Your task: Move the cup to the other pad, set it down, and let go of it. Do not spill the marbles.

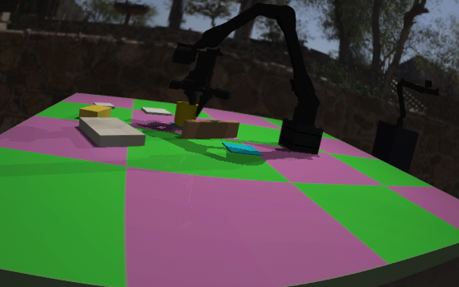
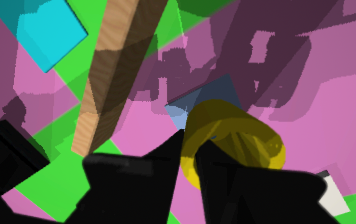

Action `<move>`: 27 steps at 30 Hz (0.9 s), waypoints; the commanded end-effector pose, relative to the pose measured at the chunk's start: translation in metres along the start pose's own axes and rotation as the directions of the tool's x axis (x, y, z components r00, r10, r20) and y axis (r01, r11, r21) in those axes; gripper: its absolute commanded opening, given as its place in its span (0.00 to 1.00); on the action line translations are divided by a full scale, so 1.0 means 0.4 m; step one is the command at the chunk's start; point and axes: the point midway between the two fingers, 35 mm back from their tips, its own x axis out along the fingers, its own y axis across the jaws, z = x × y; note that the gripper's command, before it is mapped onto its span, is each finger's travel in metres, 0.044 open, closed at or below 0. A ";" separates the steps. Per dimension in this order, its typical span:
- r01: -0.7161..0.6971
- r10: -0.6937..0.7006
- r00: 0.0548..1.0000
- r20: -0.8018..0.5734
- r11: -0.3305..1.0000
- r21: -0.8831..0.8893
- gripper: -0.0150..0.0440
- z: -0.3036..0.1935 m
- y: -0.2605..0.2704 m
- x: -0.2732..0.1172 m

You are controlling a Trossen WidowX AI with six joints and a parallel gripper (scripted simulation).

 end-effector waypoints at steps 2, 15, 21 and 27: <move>0.000 0.000 1.000 0.000 1.000 0.000 0.25 0.000 -0.001 -0.005; -0.005 0.005 1.000 0.001 1.000 -0.003 0.25 -0.001 -0.001 -0.142; -0.007 0.007 1.000 0.001 1.000 -0.003 0.25 -0.004 0.003 -0.180; -0.005 0.005 1.000 -0.001 1.000 0.002 0.25 -0.004 0.003 -0.168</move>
